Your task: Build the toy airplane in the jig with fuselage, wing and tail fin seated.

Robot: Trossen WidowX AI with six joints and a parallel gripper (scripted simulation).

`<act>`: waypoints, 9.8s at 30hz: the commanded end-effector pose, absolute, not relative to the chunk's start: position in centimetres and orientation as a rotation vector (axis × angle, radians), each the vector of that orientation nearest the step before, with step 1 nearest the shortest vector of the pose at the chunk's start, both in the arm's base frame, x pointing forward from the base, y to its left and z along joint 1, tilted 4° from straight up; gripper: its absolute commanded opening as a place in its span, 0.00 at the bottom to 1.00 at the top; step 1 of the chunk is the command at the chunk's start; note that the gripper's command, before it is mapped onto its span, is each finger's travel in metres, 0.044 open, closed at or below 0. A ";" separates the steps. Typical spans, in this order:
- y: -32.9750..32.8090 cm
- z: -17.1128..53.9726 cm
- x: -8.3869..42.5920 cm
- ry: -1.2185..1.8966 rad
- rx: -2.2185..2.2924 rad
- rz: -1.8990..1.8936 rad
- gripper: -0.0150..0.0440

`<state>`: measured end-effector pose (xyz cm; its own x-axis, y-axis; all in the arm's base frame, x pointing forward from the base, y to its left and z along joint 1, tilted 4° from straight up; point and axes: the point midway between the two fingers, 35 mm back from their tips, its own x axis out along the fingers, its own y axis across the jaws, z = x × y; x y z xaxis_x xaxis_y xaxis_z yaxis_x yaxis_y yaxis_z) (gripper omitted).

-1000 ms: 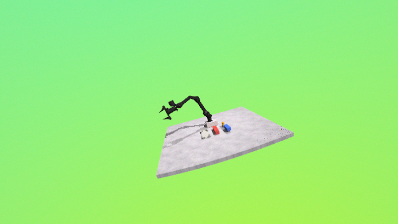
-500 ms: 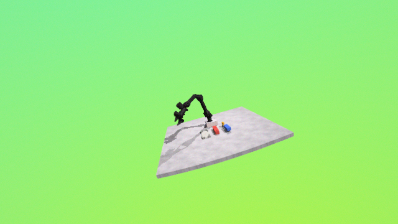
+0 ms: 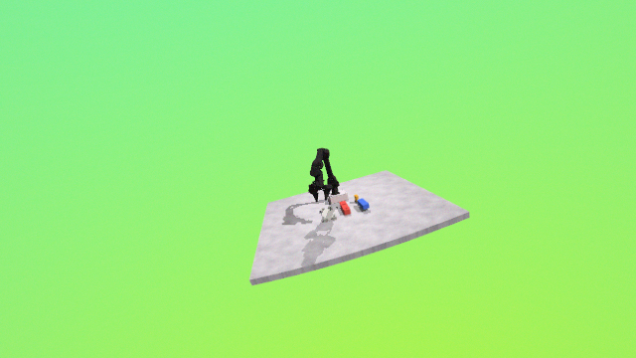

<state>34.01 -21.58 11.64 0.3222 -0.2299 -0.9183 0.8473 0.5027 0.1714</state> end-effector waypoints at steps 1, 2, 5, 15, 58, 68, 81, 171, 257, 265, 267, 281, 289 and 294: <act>-15.8 10.8 33.3 1.193 0.590 -0.618 1.00; -14.3 10.5 32.9 1.248 0.544 -0.565 1.00; -9.5 9.7 31.1 1.417 0.387 -0.382 1.00; -4.3 9.2 28.1 1.603 0.184 -0.142 1.00; -4.0 -1.8 27.7 1.604 0.183 -0.141 1.00; -3.9 -2.5 27.6 1.603 0.184 -0.141 0.82; -3.9 -2.5 27.6 1.603 0.184 -0.141 0.48; -16.1 3.8 24.8 1.603 0.198 -0.175 0.25; -16.6 0.9 24.6 1.602 0.203 -0.176 1.00; -16.6 10.4 24.8 1.603 0.199 -0.176 1.00; -16.8 10.4 25.2 1.603 0.199 -0.177 1.00; -12.9 10.2 29.2 1.601 0.123 -0.094 1.00; -0.5 9.9 35.0 1.592 0.130 -0.077 1.00; 7.1 9.6 35.9 1.598 0.139 -0.076 1.00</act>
<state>35.70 3.53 9.82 -0.0184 0.0371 -0.9991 0.1275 0.9912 0.0345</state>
